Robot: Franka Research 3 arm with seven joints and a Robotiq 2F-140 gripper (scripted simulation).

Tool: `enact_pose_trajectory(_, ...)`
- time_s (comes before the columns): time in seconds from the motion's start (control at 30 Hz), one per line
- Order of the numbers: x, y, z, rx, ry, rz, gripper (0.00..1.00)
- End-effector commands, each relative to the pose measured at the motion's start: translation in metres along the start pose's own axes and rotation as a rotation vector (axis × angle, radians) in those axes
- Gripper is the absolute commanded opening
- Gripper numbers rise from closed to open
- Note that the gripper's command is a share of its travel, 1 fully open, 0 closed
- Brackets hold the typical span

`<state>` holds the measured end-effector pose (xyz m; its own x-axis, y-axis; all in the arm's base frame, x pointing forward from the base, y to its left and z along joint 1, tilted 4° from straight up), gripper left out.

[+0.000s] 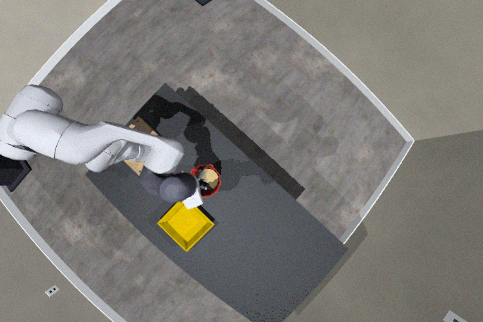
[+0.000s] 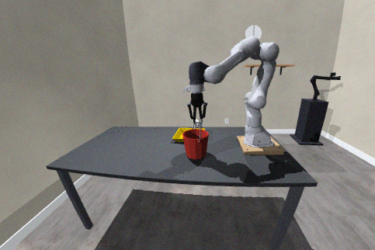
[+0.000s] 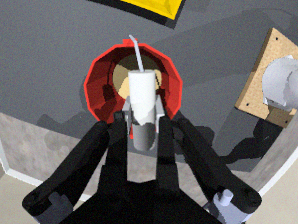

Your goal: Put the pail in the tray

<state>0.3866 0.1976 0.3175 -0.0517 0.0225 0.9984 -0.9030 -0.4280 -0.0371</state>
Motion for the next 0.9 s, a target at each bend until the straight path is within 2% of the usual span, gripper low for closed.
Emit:
enact_pose_trajectory(0.0,0.010,-0.002,0.000,-0.005,0.000,0.009,0.00)
enact_pose_trajectory(0.87,0.051,-0.001,0.000,-0.005,0.000,0.009,0.00)
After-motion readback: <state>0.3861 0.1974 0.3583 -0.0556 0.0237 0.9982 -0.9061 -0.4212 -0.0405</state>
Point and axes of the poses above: the point where the finger pads meet when closed, its own x axis back along the fingers, its own y axis across the jaws, z = x × y, the point moved 9 cm from there along x, back along the fingers, and after that the axes turned 1 degree about x, right-handed, at the moved point
